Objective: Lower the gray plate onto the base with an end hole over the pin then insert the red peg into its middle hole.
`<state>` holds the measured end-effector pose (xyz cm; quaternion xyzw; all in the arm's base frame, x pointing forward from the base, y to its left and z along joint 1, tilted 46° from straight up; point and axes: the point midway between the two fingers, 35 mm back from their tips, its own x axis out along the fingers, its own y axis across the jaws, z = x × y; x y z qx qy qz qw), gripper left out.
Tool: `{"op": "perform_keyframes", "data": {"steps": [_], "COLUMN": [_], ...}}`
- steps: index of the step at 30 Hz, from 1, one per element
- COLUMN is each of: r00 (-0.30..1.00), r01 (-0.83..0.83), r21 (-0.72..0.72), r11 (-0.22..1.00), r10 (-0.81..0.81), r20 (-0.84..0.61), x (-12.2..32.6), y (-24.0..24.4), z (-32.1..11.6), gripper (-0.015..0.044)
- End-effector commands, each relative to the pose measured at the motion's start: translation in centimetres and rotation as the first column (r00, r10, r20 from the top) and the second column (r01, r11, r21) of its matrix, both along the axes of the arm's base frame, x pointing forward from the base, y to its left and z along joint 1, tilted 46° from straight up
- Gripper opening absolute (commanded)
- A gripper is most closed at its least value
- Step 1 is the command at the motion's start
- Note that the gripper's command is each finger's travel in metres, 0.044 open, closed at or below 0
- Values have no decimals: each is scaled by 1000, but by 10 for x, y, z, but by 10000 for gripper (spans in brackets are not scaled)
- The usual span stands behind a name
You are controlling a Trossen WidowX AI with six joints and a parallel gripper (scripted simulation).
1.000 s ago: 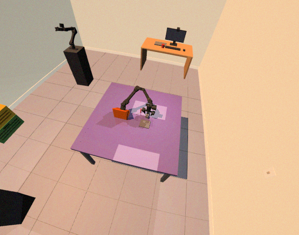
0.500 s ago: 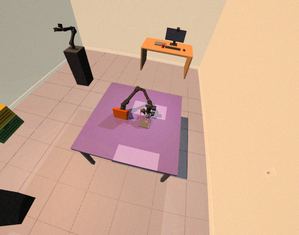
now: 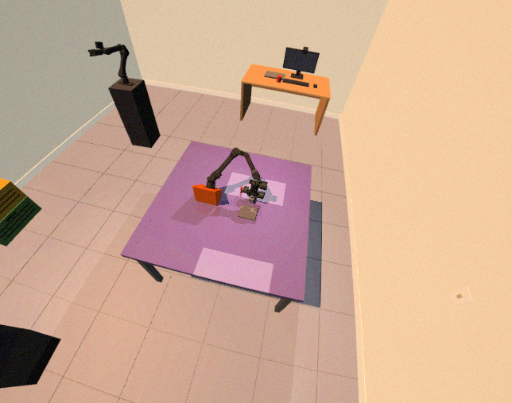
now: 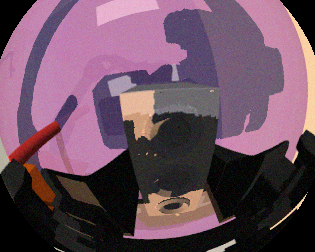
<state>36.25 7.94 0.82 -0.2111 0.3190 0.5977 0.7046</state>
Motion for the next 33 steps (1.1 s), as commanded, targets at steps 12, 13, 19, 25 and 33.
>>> {"op": "perform_keyframes", "data": {"steps": [12,13,19,25,33], "r00": [1000,1000,1000,1000,1000], "r01": [3,3,3,3,3], "r21": [-4,-4,-7,-8,-7], "r11": [1000,1000,1000,1000,1000], "r10": [-3,-3,-3,-3,-3], "r20": [0,0,-1,-1,-2], "x": [1,1,0,-2,-6], "y": [-21,-23,-36,-49,-65], "z": [20,22,35,48,66], "gripper": [0,0,0,0,0]}}
